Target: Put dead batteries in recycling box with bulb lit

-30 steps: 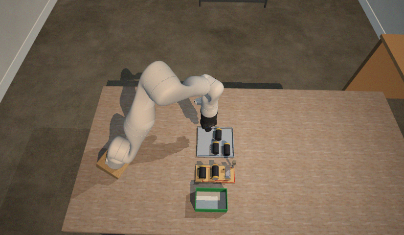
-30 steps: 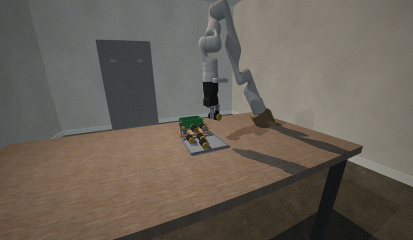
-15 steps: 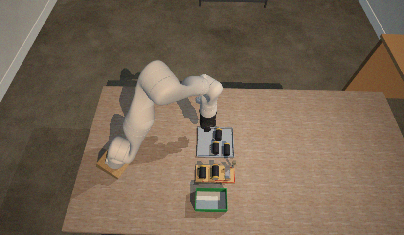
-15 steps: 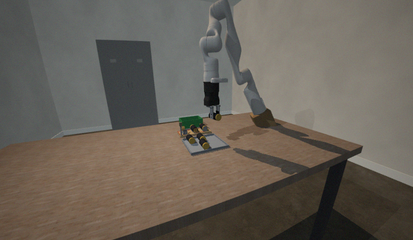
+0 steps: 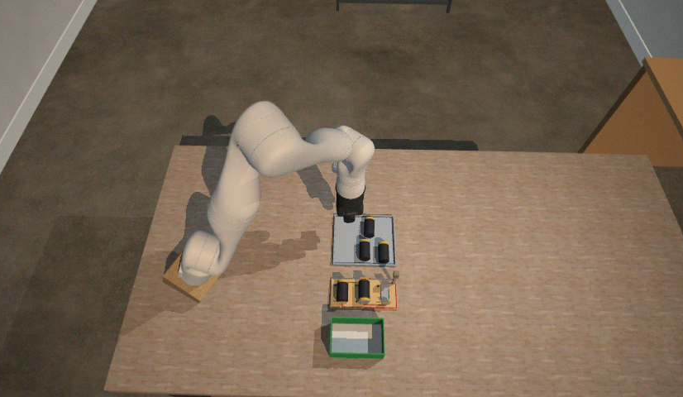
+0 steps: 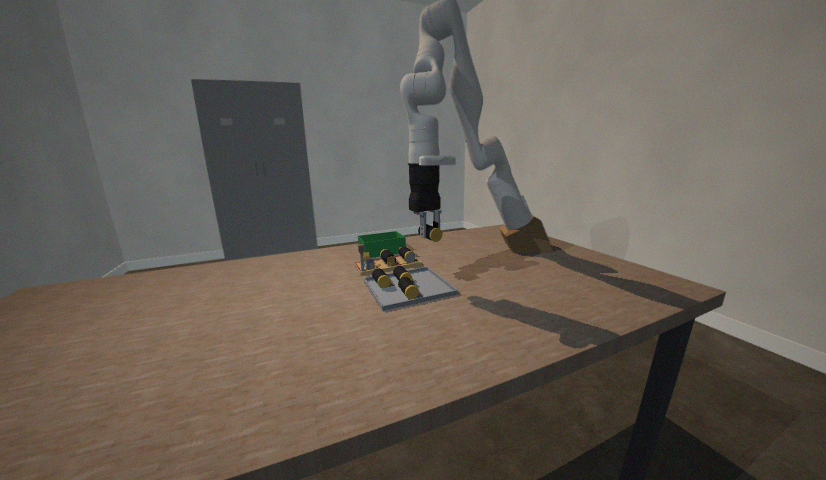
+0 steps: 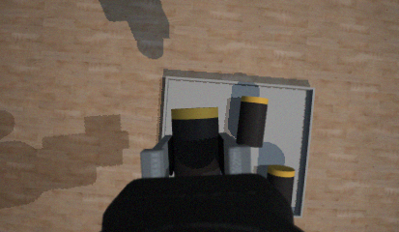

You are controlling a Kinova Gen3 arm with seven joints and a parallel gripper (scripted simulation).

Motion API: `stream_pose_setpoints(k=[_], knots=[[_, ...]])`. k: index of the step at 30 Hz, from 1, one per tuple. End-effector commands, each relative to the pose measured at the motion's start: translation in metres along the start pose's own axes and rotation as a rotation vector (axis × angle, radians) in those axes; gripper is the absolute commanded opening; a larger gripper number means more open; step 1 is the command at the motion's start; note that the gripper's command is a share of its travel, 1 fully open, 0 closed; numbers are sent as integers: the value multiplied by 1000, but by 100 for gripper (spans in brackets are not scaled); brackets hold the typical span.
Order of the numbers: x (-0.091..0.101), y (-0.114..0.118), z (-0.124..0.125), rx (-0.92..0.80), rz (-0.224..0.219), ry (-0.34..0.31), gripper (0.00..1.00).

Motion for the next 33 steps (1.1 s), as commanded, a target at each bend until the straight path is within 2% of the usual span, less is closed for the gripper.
stream_pose_setpoints(k=[1,33], knots=[[1,0,1,-13,-1,2,57],[1,0,1,-116,-1,2,57]])
Point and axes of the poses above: the point where the finger pads meet when closed, its own x axis back along the fingers, its own y axis across the jaws, z = x × y, the point moved 3 cm from there along x, back along the fingers, and after that the axes turned 6 degrees about -x, right-handed, at the moved point
